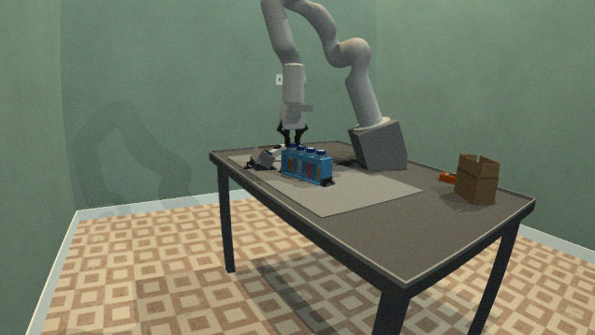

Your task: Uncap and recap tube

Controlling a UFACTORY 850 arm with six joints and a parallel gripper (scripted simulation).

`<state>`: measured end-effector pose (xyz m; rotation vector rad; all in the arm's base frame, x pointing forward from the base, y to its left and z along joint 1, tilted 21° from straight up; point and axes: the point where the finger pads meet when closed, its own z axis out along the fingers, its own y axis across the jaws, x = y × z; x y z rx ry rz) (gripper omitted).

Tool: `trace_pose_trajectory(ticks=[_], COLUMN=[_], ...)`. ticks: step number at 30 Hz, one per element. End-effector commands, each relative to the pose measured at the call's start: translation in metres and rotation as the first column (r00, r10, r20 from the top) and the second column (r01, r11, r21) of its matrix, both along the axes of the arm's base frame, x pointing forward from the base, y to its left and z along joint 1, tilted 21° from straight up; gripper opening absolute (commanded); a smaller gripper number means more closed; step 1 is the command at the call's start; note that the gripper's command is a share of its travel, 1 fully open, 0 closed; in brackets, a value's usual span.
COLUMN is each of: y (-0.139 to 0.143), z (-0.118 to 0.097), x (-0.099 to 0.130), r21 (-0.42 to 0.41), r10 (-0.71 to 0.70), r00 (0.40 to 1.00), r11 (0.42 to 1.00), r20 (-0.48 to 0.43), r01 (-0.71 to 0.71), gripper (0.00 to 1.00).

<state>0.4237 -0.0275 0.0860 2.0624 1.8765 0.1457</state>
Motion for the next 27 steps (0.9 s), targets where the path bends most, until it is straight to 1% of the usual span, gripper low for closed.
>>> trace_pose_trajectory(ticks=[1,4,8,11,15,23,24,27], y=[-0.0002,-0.0002,-0.0002,-0.0002,-0.0002,-0.0002,-0.0002,-0.0002], z=[0.0002,0.0002,0.0002,0.0002,0.0002,0.0002,0.0002,0.0002], x=[0.0004,0.0004,0.0004,0.0004,0.0003,0.0003,0.0003,0.0004], r21=[0.005,0.005,-0.054,-0.093,-0.130,-0.130,-0.130,-0.130], r10=[0.002,0.002,0.186,0.319,0.462,0.462,0.462,0.462], r00=[1.000,1.000,0.982,0.945,0.879,0.879,0.879,0.879], r11=[1.000,1.000,0.981,0.941,0.870,0.870,0.870,0.870], r20=[0.011,0.011,-0.031,-0.069,-0.119,-0.119,-0.119,-0.119], r01=[-0.002,-0.002,-0.188,-0.324,-0.475,-0.475,-0.475,-0.475], gripper=[0.00,0.00,0.00,0.00,0.00,0.00,0.46,0.46])
